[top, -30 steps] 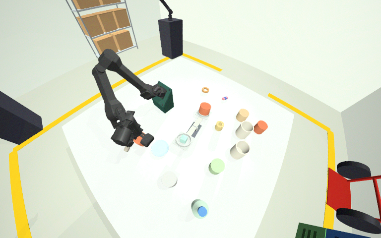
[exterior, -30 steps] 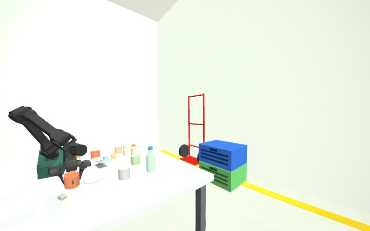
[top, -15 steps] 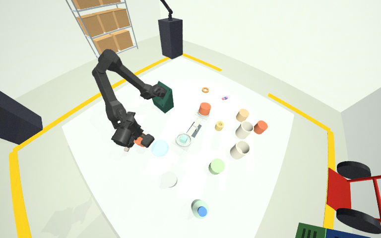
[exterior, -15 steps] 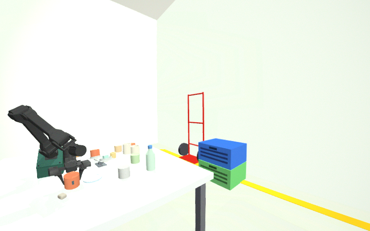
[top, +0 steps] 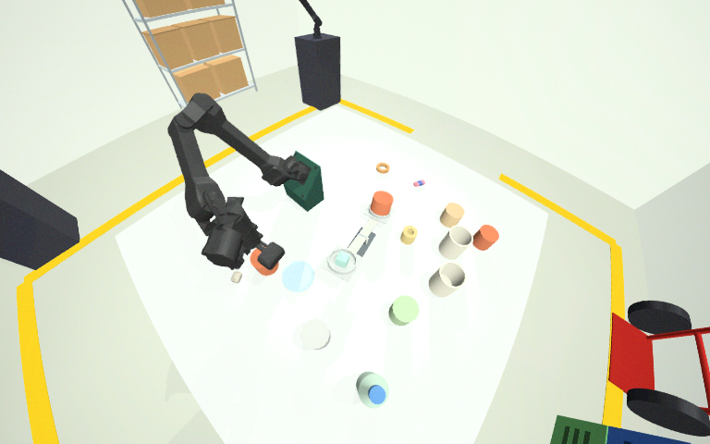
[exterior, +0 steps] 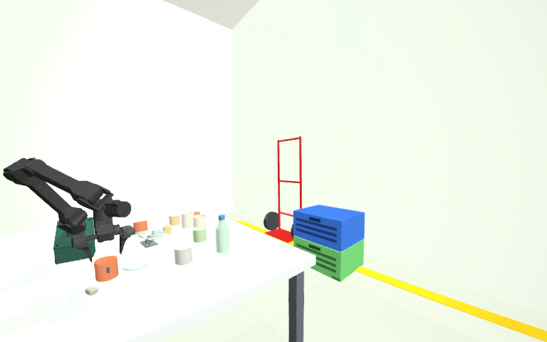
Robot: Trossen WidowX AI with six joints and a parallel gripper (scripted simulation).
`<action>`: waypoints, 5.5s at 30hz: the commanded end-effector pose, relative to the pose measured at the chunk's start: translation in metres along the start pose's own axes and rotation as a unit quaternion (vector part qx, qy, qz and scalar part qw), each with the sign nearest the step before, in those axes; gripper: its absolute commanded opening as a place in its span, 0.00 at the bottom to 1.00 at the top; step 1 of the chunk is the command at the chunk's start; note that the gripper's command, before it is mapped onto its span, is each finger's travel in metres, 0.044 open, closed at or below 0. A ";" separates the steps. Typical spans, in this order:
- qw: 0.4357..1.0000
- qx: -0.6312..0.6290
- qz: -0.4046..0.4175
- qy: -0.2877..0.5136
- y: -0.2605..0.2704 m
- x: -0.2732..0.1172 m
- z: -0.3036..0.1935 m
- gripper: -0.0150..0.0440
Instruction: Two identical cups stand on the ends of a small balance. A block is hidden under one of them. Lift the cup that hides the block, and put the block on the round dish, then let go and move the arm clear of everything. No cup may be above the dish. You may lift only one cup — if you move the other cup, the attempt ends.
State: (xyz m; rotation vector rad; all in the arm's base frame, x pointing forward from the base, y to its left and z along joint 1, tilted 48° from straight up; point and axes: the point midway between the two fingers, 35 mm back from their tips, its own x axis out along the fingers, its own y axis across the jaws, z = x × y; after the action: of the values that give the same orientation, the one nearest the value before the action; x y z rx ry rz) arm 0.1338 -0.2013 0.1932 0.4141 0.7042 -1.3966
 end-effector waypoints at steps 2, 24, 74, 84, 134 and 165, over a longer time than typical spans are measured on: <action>1.000 0.002 -0.003 0.000 -0.003 -0.010 -0.001 1.00; 0.998 -0.038 0.014 0.039 0.160 -0.041 -0.057 0.69; 0.999 -0.051 -0.001 0.004 0.212 -0.010 -0.110 0.47; 0.999 -0.051 0.000 0.005 0.213 -0.014 -0.110 0.26; 0.999 -0.052 -0.002 0.002 0.103 -0.004 -0.023 0.25; 0.999 -0.052 -0.002 0.000 0.102 0.056 -0.023 0.25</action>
State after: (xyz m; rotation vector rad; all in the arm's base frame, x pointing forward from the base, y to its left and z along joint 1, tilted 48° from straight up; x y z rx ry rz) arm 0.2301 -0.2085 0.1315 0.3343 0.7652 -1.3619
